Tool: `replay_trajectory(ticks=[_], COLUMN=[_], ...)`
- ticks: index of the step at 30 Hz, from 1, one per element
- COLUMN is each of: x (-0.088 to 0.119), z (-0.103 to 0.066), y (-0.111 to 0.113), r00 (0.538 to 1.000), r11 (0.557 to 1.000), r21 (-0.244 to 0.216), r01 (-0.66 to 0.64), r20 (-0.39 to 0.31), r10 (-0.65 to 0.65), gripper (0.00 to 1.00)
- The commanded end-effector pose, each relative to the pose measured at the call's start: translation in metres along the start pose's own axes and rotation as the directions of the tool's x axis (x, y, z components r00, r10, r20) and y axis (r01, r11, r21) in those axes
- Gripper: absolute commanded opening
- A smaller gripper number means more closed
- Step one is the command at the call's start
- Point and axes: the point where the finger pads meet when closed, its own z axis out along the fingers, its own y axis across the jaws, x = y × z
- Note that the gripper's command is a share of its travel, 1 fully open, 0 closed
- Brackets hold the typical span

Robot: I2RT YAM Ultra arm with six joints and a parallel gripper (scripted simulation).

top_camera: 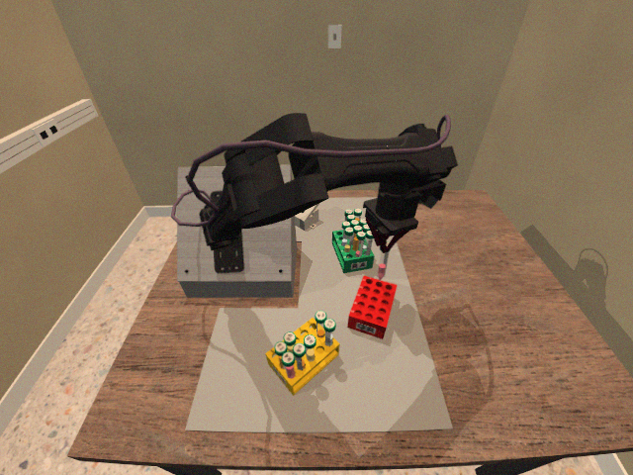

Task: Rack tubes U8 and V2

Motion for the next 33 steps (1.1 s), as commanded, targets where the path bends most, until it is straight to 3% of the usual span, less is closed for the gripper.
replay_trajectory(ticks=[1,33], x=[0.0012,0.0014], z=[-0.0052,0.0043], y=[-0.0018,-0.0027], r00=[1.0,1.0], r11=[1.0,1.0], r21=[0.016,0.015], r01=[0.006,0.005], r20=[0.024,0.024], r10=[-0.006,-0.006], gripper=[0.0,0.0])
